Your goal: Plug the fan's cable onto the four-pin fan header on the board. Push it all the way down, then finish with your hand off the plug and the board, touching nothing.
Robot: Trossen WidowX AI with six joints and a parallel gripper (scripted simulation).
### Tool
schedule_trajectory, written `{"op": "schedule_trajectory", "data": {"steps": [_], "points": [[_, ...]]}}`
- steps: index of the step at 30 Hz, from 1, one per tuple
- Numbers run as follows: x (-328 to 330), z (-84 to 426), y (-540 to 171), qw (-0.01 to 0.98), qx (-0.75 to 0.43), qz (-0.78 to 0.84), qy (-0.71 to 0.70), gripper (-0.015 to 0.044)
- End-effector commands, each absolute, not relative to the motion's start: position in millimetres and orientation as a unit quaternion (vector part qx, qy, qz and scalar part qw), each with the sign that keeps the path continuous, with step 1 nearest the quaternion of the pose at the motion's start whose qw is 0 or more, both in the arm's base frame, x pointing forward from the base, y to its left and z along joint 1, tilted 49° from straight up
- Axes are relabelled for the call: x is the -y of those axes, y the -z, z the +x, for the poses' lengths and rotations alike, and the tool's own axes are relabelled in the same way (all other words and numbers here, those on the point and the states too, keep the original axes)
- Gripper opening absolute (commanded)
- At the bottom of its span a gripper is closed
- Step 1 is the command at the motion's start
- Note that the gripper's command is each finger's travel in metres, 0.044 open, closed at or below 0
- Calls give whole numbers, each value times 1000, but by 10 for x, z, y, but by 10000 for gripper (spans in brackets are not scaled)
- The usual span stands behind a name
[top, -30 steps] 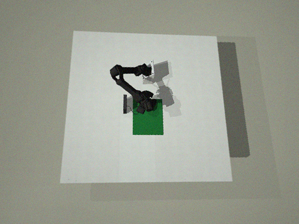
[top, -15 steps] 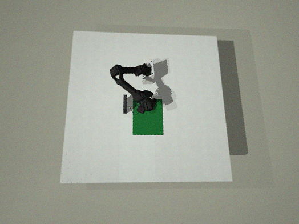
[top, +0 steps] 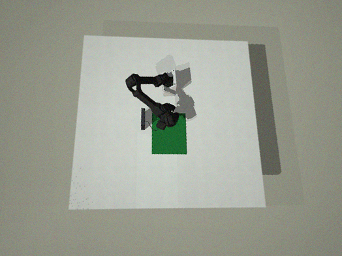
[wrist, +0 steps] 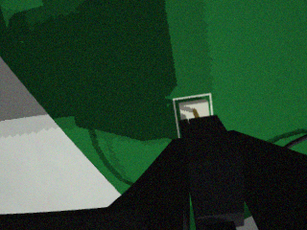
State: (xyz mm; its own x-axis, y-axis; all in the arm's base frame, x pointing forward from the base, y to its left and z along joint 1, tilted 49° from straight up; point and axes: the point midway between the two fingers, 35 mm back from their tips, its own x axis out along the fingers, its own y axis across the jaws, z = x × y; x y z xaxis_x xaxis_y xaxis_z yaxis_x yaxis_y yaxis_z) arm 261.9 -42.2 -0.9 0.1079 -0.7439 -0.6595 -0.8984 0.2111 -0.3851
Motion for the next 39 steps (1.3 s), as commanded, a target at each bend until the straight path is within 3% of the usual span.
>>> {"op": "schedule_trajectory", "data": {"steps": [1, 39], "points": [[431, 2621, 14, 408, -661, -623, -95, 0], [536, 2638, 107, 408, -661, -623, -95, 0]]}}
